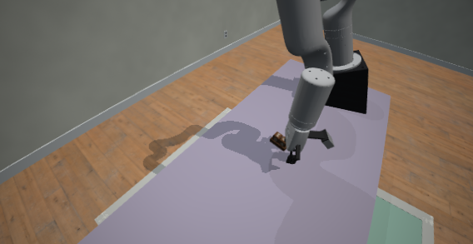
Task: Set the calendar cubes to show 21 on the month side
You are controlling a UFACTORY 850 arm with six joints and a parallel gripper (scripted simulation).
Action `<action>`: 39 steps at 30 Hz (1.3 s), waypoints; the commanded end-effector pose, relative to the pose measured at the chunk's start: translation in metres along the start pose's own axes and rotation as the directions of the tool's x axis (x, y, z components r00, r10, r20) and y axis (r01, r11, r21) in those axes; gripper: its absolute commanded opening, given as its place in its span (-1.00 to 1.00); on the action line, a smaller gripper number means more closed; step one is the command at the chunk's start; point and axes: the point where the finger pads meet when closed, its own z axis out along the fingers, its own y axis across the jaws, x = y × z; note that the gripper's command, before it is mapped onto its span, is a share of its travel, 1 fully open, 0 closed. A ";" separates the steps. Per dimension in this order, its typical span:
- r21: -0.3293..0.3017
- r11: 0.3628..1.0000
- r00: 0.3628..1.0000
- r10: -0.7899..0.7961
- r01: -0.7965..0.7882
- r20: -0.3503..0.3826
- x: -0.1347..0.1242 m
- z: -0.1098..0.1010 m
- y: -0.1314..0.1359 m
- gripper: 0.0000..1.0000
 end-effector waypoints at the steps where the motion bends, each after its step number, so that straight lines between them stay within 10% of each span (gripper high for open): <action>1: -0.001 1.000 1.000 0.000 0.000 0.001 0.000 -0.001 0.001 1.00; 22: -0.001 1.000 1.000 0.008 -0.008 0.001 0.000 -0.001 0.001 1.00; 39: -0.001 0.952 0.952 0.307 -0.307 0.000 -0.015 -0.001 -0.011 1.00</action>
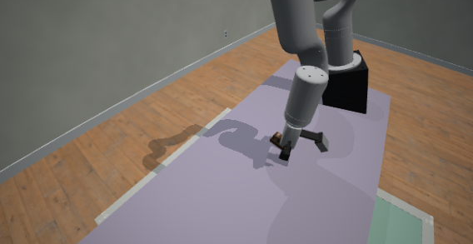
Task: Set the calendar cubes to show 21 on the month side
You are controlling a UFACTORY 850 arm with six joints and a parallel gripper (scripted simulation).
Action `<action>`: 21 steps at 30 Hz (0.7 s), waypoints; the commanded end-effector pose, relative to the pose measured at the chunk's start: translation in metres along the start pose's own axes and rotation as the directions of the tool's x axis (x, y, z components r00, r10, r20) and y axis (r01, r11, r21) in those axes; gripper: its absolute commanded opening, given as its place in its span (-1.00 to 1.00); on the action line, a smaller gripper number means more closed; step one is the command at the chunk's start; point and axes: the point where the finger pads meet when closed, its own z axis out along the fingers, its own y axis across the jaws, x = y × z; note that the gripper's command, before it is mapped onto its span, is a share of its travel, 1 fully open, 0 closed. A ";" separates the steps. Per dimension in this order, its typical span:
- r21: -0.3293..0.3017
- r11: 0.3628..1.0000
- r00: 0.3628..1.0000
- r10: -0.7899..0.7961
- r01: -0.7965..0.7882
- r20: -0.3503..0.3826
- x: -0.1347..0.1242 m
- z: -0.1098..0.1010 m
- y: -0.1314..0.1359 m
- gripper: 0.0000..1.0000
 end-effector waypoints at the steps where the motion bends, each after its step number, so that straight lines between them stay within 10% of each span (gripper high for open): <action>1: -0.009 0.997 0.997 0.083 -0.083 0.002 -0.003 -0.001 0.000 1.00; 21: -0.009 0.866 0.866 0.499 -0.499 -0.002 -0.022 -0.001 -0.009 1.00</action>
